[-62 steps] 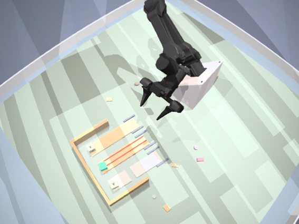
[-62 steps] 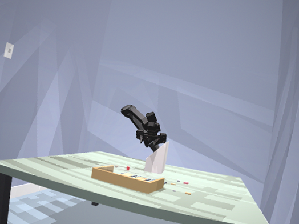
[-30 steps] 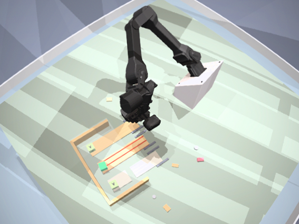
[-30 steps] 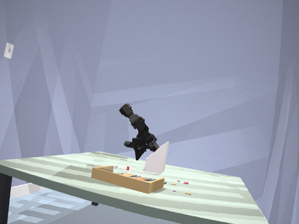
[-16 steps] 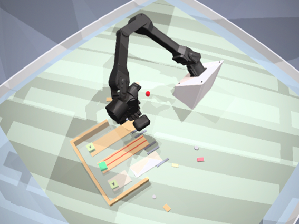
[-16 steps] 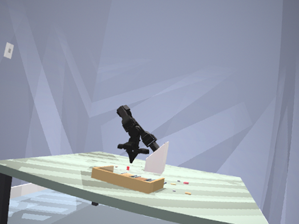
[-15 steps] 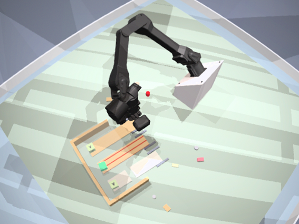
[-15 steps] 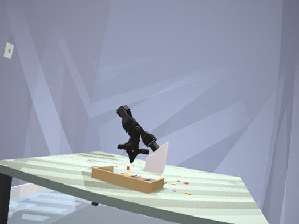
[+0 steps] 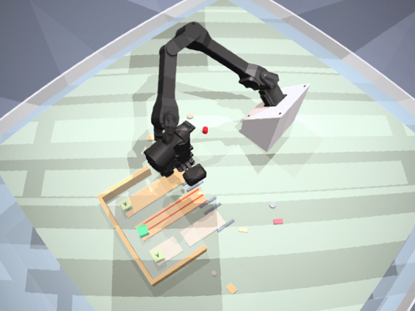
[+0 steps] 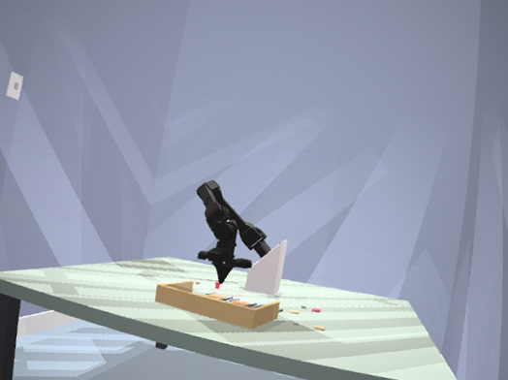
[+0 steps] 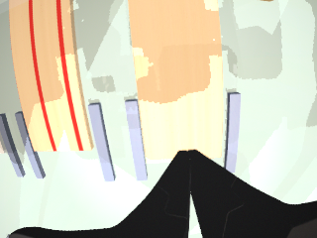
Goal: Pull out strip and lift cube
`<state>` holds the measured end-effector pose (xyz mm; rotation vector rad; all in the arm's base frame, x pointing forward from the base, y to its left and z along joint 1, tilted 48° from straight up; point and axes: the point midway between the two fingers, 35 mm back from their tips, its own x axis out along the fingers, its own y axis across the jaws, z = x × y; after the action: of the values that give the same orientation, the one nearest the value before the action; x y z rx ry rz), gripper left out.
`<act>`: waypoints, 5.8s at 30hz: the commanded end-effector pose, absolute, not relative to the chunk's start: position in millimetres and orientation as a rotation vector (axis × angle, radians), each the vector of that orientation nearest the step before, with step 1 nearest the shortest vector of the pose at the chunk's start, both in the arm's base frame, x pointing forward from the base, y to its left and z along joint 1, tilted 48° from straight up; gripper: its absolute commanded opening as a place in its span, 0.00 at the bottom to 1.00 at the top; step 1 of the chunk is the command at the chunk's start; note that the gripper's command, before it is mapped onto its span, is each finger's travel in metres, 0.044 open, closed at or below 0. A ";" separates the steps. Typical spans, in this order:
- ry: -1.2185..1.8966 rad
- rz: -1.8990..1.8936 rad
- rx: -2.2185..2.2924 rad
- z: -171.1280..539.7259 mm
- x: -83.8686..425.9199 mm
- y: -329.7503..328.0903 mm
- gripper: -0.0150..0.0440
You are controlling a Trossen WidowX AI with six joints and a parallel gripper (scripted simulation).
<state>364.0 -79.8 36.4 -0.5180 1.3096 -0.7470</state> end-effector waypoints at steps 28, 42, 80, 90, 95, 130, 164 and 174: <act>1.314 -0.746 -0.525 8.7 365.7 -113.8 0.25; 1.314 -0.746 -0.525 8.6 365.7 -114.0 0.25; 1.315 -0.746 -0.525 2.3 344.0 -114.4 0.25; 1.316 -0.745 -0.526 -1.3 329.1 -113.7 0.25; 1.317 -0.745 -0.526 -3.0 321.7 -113.4 0.25; 1.320 -0.744 -0.527 -14.7 269.5 -110.4 0.25; 1.323 -0.744 -0.528 -24.7 220.7 -107.0 0.25; 1.324 -0.744 -0.529 -27.4 207.3 -106.0 0.25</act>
<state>221.7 -104.0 -22.4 -0.5219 1.2930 -0.7383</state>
